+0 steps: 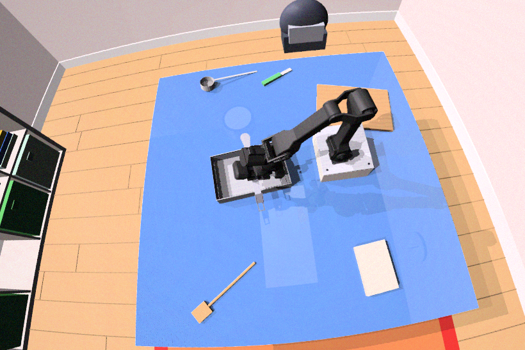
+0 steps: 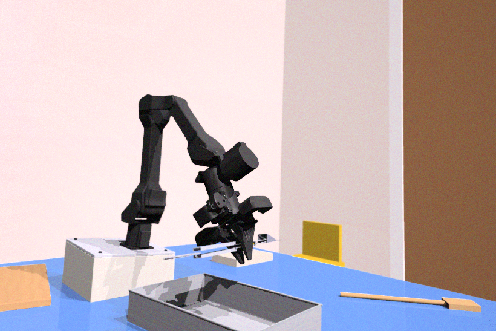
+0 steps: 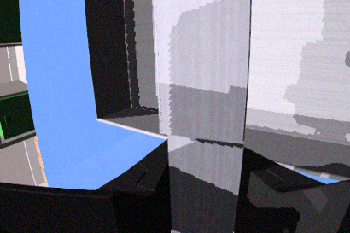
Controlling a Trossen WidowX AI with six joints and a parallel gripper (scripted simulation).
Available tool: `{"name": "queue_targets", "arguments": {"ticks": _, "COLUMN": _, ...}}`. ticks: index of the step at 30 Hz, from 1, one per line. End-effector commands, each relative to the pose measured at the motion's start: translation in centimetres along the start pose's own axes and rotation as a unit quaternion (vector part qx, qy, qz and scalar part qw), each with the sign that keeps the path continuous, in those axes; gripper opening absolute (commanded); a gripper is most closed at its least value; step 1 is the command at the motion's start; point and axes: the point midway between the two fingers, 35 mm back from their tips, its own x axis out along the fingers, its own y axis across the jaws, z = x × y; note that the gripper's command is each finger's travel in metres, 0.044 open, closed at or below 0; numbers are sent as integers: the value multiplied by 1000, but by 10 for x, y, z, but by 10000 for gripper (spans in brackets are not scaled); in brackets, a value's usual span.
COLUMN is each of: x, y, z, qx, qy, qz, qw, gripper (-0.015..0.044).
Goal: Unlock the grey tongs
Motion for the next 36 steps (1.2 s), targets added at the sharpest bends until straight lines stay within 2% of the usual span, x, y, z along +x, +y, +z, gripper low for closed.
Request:
{"name": "queue_targets", "arguments": {"ticks": 1, "x": -1, "y": -1, "z": 0, "qx": -2, "qy": 1, "qz": -2, "qw": 1000, "gripper": -150}}
{"name": "queue_targets", "arguments": {"ticks": 8, "x": 0, "y": -1, "z": 0, "qx": 7, "qy": 1, "qz": -22, "qw": 1000, "gripper": -150}}
{"name": "queue_targets", "arguments": {"ticks": 36, "x": 0, "y": -7, "z": 1, "qx": 114, "qy": -29, "qz": -238, "qw": 964, "gripper": -150}}
